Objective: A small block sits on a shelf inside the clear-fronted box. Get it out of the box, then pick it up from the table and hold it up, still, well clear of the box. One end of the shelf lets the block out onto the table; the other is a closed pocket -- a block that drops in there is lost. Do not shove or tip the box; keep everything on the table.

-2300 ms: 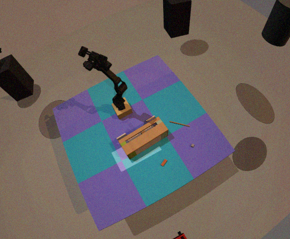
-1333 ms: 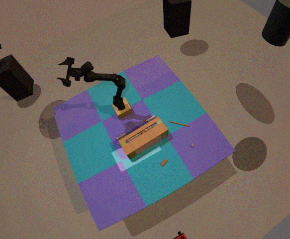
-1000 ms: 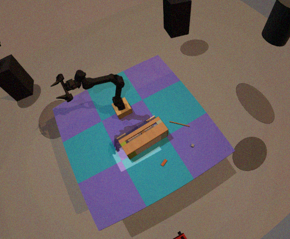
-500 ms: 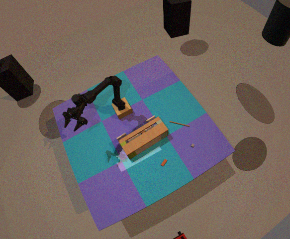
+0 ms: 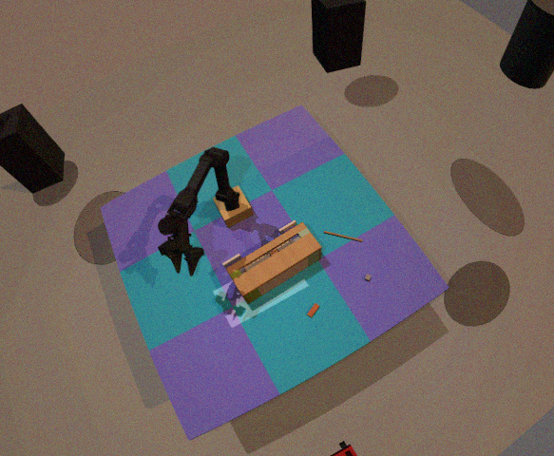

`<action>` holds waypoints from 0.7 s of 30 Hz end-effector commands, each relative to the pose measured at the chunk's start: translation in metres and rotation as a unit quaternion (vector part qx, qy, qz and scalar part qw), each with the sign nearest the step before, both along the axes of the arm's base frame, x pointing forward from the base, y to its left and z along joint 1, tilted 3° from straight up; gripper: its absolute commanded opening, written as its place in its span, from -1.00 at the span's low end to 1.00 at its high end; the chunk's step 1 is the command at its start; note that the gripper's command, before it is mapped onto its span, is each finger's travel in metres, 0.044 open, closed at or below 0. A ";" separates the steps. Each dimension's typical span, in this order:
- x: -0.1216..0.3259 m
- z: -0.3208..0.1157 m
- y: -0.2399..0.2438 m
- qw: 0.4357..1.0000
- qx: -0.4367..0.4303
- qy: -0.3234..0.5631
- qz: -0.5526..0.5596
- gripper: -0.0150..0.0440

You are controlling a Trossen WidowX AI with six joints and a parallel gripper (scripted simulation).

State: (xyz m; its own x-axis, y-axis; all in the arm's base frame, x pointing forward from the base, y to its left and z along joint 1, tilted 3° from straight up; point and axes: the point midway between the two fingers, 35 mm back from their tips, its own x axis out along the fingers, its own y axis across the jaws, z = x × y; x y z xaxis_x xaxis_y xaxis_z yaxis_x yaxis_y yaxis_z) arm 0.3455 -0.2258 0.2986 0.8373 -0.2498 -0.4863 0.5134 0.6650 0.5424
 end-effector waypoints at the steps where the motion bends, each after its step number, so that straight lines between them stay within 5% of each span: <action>1: 0.013 -0.053 0.055 0.989 0.128 0.075 0.018 0.86; 11: -0.016 -0.137 0.196 0.889 0.339 0.309 -0.002 0.86; 17: -0.067 -0.166 0.263 0.800 0.378 0.462 -0.063 0.86; 21: -0.073 -0.167 0.269 0.790 0.378 0.478 -0.071 0.86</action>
State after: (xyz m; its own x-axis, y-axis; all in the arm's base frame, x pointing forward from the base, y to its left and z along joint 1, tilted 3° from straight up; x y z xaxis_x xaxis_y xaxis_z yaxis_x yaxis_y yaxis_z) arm 0.2860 0.0334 0.1373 0.0665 0.3511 -0.9340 0.9529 0.2552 0.1638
